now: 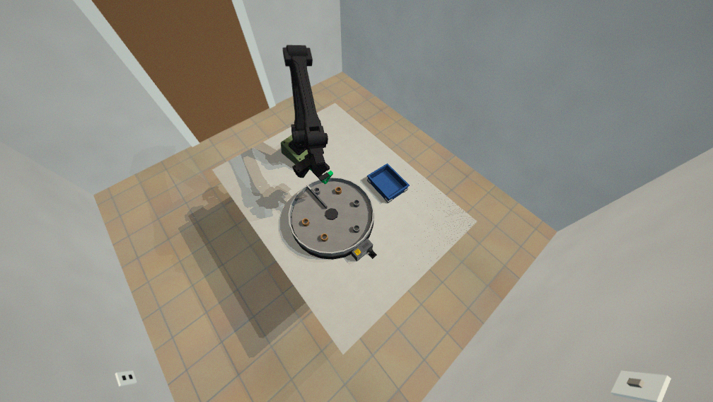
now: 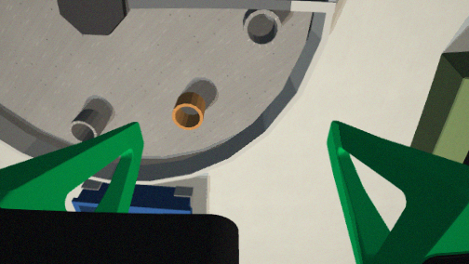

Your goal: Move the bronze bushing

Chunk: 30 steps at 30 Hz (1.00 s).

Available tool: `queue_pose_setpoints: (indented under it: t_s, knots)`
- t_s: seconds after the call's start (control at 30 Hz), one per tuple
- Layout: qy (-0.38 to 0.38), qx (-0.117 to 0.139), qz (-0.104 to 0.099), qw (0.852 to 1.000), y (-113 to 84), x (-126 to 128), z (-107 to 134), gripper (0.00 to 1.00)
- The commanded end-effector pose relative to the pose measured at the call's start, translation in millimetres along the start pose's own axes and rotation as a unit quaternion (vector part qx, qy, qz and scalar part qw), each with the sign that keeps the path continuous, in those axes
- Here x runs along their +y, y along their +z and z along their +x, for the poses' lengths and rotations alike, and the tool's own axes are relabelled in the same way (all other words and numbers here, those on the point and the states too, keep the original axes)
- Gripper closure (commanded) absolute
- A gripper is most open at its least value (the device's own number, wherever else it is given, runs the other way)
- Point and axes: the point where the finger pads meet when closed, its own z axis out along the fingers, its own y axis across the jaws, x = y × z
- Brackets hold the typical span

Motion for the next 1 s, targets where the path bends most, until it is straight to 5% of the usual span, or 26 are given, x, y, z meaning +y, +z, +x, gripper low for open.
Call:
queue_pose_setpoints:
  t_s: [0.0,0.37,0.4,0.97]
  knots:
    - [0.011,0.000,-0.005,1.000,1.7,4.8,2.5,0.00]
    - [0.010,-0.002,-0.012,1.000,-3.2,4.9,3.3,0.00]
    - [0.010,-0.002,-0.012,1.000,-3.2,4.9,3.3,0.89]
    - [0.009,-0.002,-0.012,1.000,-3.2,4.9,3.3,0.89]
